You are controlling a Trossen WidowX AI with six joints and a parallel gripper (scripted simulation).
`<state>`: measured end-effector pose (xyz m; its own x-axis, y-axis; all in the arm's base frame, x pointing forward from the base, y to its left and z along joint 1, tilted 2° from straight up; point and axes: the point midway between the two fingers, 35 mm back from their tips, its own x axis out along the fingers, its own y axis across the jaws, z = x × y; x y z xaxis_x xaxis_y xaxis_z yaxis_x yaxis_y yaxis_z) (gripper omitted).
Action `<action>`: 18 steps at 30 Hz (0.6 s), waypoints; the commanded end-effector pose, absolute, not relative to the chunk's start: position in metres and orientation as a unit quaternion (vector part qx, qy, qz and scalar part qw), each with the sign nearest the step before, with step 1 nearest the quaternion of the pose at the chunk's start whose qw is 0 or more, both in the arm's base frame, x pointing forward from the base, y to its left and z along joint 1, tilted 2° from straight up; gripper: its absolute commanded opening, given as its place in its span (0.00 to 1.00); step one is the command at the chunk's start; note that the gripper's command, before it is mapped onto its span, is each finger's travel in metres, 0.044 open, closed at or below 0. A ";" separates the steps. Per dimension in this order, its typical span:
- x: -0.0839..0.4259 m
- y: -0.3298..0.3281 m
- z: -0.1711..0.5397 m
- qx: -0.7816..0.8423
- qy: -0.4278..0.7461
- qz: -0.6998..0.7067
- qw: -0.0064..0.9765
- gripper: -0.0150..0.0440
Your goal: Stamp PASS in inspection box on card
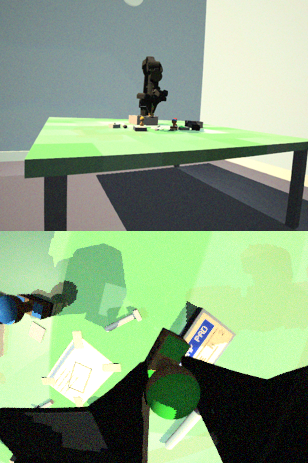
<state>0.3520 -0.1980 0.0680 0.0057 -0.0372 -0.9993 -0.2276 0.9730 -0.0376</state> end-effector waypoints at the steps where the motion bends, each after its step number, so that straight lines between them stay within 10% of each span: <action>1: 0.352 -0.199 0.056 -0.093 0.706 0.071 0.698 0.25; 18: 0.352 -0.200 0.029 -0.093 0.706 0.071 0.698 0.25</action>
